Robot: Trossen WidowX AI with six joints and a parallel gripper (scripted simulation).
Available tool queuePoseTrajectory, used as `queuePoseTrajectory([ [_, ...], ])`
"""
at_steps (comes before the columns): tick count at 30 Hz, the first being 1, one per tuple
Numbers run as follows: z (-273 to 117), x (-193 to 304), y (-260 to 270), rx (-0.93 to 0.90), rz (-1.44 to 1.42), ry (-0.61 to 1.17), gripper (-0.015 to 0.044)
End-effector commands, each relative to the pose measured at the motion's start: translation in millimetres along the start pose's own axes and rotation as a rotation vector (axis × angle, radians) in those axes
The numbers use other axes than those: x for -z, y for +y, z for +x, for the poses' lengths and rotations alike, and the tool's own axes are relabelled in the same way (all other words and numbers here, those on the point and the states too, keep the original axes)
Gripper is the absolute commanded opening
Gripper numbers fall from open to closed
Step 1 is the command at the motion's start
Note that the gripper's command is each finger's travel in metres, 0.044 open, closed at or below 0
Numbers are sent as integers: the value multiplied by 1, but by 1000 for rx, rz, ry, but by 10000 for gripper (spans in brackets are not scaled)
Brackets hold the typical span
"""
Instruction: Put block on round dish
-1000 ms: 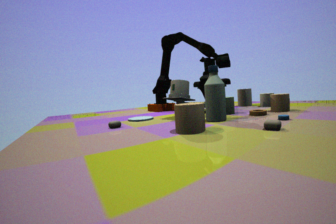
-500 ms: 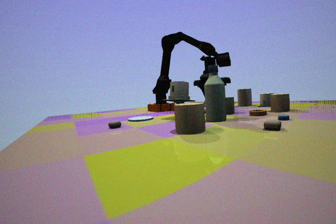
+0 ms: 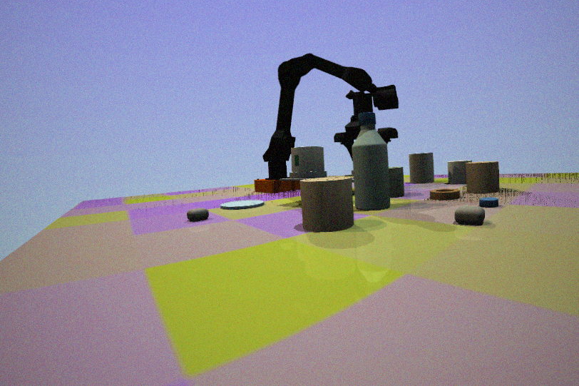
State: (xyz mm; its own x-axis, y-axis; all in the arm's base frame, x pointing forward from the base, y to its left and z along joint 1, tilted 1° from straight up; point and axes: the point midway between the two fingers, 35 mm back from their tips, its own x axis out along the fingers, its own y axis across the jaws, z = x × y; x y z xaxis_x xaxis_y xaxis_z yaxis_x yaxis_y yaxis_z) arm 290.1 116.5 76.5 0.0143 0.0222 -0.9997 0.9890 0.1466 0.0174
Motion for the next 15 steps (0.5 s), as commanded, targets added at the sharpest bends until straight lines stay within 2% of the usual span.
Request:
queuePoseTrajectory([
  [1, -9, 1, 3, -19, 4, 3, 0],
  [15, -27, 1, 5, -19, 4, 3, 0],
])
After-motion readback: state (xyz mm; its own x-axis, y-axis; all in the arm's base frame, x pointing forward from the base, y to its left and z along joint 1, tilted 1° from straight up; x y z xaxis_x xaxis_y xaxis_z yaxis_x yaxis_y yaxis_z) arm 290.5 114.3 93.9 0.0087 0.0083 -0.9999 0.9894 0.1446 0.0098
